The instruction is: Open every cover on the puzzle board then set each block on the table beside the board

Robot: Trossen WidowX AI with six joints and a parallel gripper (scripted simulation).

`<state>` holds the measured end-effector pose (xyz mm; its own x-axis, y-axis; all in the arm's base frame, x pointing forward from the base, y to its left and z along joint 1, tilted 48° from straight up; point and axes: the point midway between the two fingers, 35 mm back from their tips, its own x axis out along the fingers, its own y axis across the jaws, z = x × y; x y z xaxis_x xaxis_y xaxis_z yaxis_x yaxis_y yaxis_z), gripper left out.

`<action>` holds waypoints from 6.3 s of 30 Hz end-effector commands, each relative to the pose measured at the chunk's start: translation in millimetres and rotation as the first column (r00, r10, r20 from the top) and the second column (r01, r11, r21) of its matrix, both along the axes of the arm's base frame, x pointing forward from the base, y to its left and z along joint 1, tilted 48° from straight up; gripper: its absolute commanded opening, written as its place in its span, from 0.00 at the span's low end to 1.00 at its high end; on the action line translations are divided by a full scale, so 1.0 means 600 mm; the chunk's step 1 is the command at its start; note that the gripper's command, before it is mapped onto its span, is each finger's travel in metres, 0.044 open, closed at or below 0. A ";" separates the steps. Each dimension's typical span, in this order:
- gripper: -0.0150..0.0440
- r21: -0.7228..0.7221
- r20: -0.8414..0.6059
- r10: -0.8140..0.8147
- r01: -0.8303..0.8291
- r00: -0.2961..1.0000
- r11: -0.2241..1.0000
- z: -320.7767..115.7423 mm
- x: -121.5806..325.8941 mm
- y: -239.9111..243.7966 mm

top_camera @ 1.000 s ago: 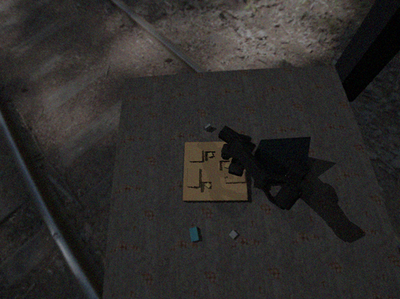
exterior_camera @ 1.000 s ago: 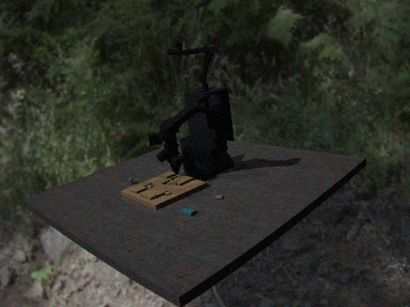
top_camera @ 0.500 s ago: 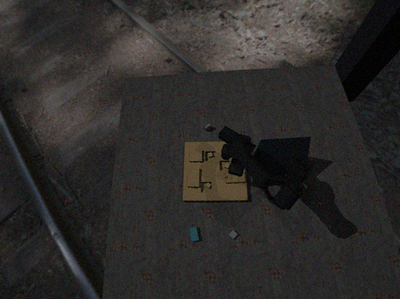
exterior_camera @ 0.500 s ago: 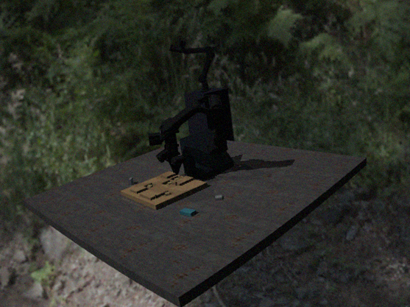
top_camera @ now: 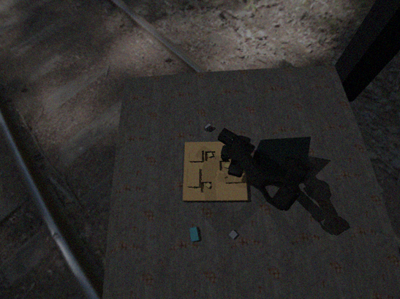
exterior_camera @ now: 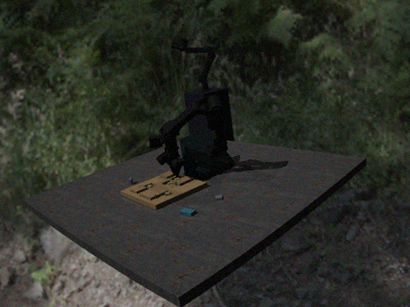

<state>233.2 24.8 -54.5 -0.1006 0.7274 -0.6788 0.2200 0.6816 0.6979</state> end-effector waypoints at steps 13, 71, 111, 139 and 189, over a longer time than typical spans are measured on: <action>0.50 0.006 -0.011 -0.003 0.003 1.000 1.000 -0.012 -0.005 0.012; 0.39 0.002 -0.009 -0.003 0.003 1.000 1.000 0.018 0.002 -0.022; 0.39 -0.017 -0.012 -0.008 0.007 1.000 1.000 0.112 0.036 -0.072; 0.39 -0.043 -0.005 -0.018 0.018 1.000 0.999 0.217 0.091 0.025; 0.39 0.011 -0.010 -0.003 0.003 1.000 1.000 0.393 0.070 0.209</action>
